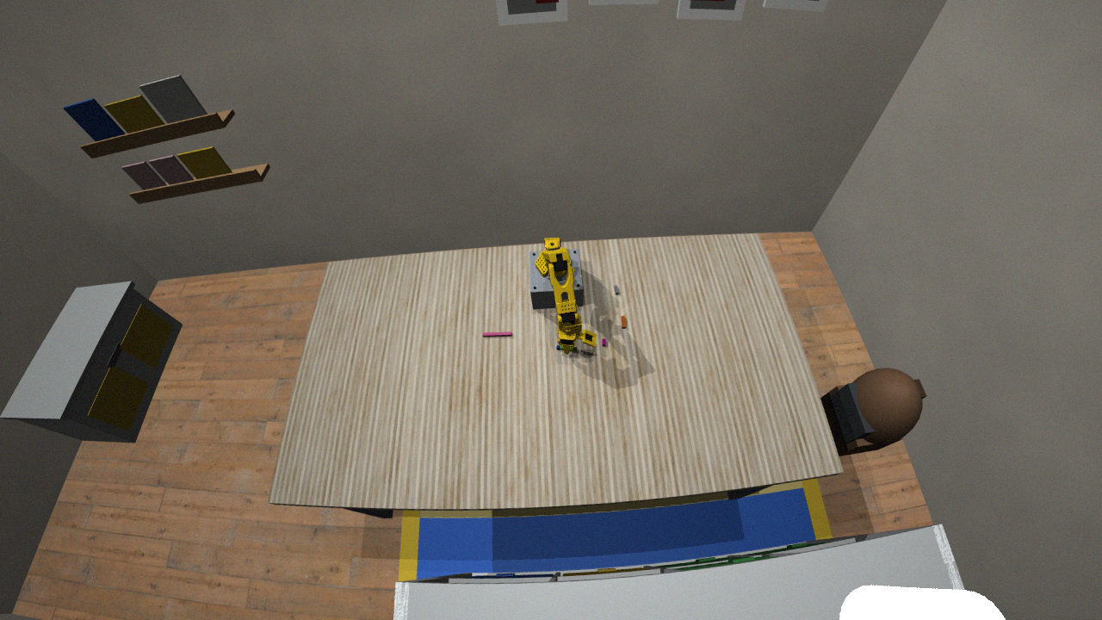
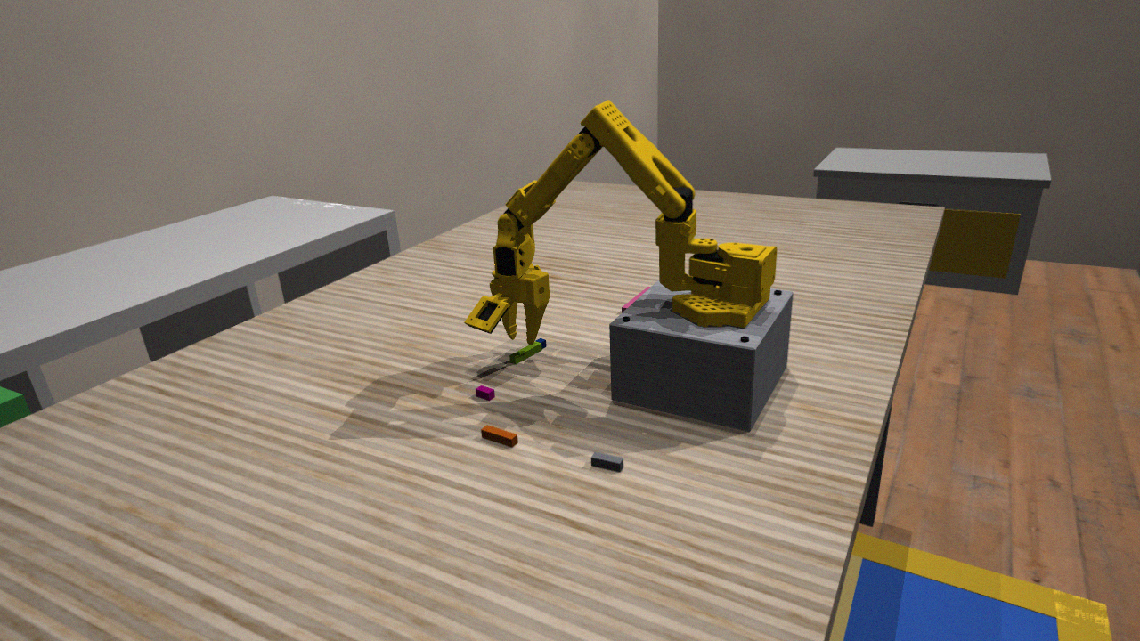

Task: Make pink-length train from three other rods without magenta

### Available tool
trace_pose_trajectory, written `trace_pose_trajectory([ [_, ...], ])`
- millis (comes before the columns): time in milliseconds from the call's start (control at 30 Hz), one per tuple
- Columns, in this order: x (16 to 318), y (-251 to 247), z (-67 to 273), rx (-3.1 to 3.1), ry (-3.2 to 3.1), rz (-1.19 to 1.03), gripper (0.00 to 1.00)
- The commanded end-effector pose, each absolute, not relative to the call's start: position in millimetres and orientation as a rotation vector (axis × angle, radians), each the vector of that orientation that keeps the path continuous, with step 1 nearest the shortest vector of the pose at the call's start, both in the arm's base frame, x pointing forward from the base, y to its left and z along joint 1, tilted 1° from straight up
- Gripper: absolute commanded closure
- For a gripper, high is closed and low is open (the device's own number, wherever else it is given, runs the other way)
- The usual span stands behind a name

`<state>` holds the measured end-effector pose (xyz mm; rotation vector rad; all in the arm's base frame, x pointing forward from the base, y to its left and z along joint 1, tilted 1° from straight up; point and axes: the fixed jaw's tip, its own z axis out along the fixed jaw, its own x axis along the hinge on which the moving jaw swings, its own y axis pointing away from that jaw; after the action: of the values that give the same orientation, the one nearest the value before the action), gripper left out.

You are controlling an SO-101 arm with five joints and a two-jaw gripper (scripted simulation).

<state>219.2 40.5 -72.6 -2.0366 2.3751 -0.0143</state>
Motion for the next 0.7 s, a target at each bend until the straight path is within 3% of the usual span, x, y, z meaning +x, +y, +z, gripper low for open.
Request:
trace_pose_trajectory([
  [0,216.5,40.3,-67.6,-2.039,2.382,-0.005,0.83],
  [667,216.5,40.2,-60.8,-2.039,2.382,-0.005,0.83],
])
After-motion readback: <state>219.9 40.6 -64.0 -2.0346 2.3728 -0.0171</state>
